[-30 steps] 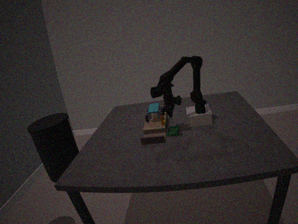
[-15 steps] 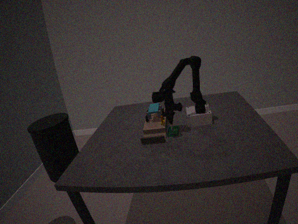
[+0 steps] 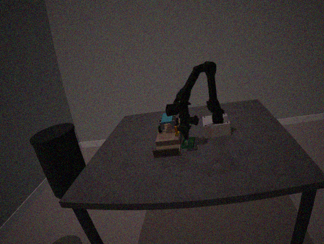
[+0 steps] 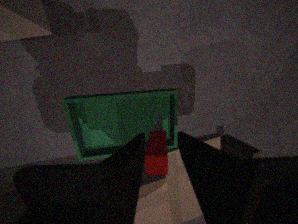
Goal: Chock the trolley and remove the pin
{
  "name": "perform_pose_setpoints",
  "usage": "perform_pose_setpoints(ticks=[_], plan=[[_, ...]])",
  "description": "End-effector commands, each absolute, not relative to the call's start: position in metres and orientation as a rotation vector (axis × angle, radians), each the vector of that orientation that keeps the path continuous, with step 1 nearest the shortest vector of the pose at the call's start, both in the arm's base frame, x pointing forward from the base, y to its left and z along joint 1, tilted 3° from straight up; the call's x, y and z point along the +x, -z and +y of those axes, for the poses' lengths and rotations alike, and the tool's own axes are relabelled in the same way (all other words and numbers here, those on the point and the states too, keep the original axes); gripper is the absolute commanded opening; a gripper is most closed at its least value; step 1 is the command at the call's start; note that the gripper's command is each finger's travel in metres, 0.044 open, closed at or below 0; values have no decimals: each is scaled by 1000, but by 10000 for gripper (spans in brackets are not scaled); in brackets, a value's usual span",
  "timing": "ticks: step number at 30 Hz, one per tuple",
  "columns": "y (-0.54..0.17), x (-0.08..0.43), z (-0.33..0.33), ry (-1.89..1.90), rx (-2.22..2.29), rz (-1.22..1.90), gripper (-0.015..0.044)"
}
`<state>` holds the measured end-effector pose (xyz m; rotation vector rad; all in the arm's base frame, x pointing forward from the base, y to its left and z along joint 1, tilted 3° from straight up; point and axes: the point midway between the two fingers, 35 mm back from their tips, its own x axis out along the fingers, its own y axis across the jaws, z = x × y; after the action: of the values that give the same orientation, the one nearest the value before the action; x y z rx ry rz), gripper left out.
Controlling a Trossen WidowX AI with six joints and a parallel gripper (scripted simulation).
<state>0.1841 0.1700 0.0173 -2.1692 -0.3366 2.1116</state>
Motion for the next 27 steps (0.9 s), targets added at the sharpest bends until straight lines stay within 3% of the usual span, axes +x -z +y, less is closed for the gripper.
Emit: perform_pose_setpoints(ticks=[1,27], plan=[[-16,184,168,-2111,-2167,-345,190],[-7,187,149,-2112,-2168,-343,190]])
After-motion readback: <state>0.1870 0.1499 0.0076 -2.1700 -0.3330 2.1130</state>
